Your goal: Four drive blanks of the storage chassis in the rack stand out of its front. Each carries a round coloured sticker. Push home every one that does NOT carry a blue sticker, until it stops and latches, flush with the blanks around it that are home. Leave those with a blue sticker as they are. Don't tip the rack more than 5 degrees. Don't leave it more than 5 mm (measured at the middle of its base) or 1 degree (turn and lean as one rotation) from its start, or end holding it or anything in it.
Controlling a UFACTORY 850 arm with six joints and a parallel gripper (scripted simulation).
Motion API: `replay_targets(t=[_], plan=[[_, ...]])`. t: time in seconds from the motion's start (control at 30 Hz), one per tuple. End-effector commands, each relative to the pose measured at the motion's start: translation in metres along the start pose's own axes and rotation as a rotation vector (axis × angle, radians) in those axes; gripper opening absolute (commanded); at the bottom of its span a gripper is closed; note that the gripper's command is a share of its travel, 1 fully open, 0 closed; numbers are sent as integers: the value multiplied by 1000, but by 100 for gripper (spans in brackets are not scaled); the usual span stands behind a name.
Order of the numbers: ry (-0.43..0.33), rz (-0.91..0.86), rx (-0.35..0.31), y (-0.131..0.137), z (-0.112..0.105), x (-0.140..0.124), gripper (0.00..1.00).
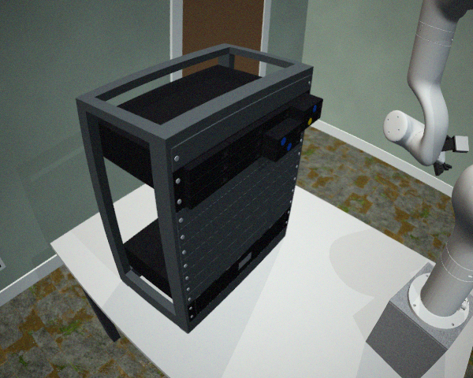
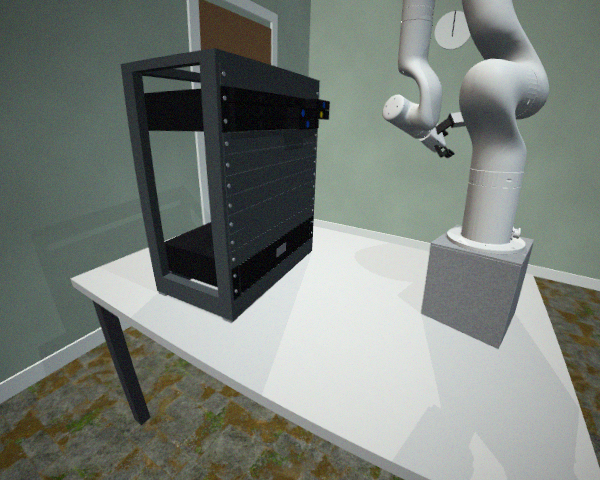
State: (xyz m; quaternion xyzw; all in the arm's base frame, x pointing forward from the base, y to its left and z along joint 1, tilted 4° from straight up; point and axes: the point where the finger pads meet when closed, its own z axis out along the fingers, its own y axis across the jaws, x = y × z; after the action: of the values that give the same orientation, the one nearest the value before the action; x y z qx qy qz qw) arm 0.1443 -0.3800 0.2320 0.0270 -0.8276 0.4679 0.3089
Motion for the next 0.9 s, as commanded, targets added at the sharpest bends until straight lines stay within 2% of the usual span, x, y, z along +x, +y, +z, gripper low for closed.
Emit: replay_targets(t=[0.0,0.2,0.27,0.37,0.6,0.77,0.83,0.87], plan=[[-82,-27,144,-15,-23,-20,100],[-178,-45,272,-26,-52,-42,100],[-178,-45,272,-26,-52,-42,100],[-252,-52,357,-32,-74,-57,100],[-386,-59,488,-37,-114,-81,100],[-491,-59,576,-38,-147,-96,100],[-491,-59,576,-38,-147,-96,100],[-521,-58,599,-37,-156,-100,100]])
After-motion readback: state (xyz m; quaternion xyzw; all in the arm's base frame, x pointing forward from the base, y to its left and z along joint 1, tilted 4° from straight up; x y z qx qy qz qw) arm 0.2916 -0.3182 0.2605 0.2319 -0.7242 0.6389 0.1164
